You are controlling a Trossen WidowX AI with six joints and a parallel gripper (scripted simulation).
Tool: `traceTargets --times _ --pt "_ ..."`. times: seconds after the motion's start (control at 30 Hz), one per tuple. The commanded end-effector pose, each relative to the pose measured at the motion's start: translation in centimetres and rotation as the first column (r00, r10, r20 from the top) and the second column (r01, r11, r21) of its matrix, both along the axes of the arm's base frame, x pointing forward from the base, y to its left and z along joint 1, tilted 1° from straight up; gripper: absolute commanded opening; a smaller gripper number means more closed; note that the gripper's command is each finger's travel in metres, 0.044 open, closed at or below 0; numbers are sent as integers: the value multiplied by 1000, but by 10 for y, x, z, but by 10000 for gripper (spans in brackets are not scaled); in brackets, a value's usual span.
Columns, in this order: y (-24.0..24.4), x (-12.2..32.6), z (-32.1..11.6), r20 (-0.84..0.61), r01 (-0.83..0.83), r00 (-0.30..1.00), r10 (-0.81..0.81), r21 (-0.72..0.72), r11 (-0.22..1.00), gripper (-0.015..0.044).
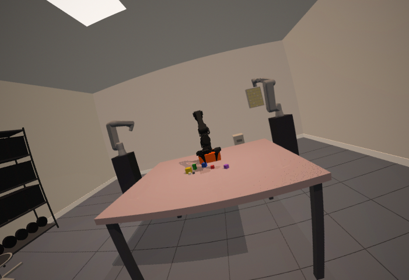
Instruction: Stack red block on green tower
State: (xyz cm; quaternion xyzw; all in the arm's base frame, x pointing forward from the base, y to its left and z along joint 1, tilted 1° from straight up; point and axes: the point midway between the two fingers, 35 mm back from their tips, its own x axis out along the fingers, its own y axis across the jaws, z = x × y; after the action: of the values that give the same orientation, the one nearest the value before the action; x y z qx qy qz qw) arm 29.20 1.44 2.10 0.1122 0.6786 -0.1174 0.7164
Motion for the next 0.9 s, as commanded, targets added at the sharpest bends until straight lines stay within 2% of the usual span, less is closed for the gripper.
traceTargets --times 0.0,0.87 --pt "1 -5 -16 -18 4 1000 -4 5 1000 440" --pt "1 -5 -47 -19 4 1000 -4 5 1000 440"
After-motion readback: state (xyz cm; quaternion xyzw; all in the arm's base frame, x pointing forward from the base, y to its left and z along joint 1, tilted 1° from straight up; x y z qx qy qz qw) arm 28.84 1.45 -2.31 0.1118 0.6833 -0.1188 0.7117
